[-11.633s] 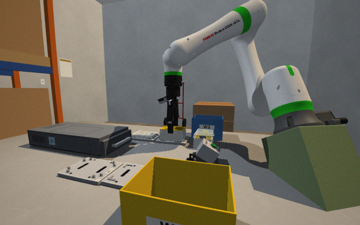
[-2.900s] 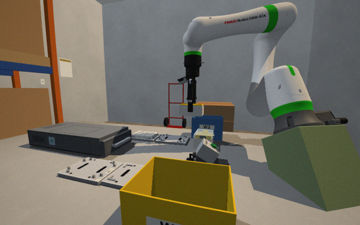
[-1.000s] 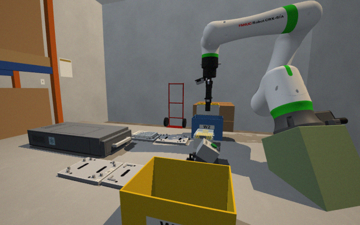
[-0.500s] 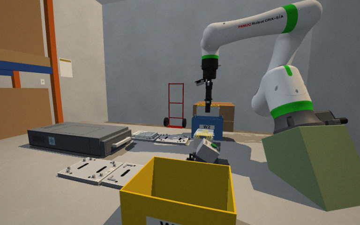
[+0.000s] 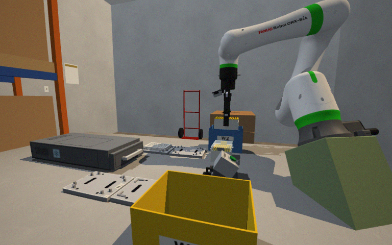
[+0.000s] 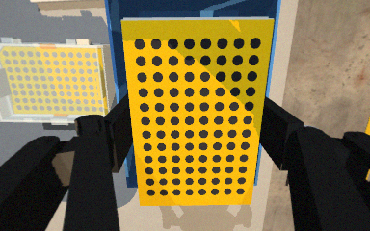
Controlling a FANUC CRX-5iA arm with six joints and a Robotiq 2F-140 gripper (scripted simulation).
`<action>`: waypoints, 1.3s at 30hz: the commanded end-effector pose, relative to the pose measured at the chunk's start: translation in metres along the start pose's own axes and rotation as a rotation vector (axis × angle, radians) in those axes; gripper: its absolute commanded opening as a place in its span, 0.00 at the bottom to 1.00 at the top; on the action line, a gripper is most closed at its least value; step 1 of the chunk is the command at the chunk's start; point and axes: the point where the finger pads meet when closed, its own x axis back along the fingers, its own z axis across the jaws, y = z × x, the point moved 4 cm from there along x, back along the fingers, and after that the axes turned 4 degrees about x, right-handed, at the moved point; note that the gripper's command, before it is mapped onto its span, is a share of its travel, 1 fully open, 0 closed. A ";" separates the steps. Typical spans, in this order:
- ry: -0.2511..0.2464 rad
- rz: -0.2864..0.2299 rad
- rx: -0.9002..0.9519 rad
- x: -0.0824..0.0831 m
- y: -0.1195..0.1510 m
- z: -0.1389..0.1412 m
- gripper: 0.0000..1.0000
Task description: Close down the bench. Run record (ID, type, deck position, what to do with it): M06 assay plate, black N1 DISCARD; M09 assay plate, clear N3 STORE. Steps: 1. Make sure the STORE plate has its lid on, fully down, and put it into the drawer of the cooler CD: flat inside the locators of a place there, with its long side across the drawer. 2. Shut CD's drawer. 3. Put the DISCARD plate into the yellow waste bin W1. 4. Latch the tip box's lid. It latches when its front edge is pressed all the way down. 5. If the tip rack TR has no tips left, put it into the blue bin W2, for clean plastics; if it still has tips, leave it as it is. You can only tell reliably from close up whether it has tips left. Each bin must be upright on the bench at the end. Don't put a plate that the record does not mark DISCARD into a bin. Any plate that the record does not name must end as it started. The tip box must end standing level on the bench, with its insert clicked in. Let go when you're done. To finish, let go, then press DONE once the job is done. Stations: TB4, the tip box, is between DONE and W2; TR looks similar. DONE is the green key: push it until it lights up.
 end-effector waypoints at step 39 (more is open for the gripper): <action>0.001 0.001 0.000 -0.046 0.000 0.000 0.10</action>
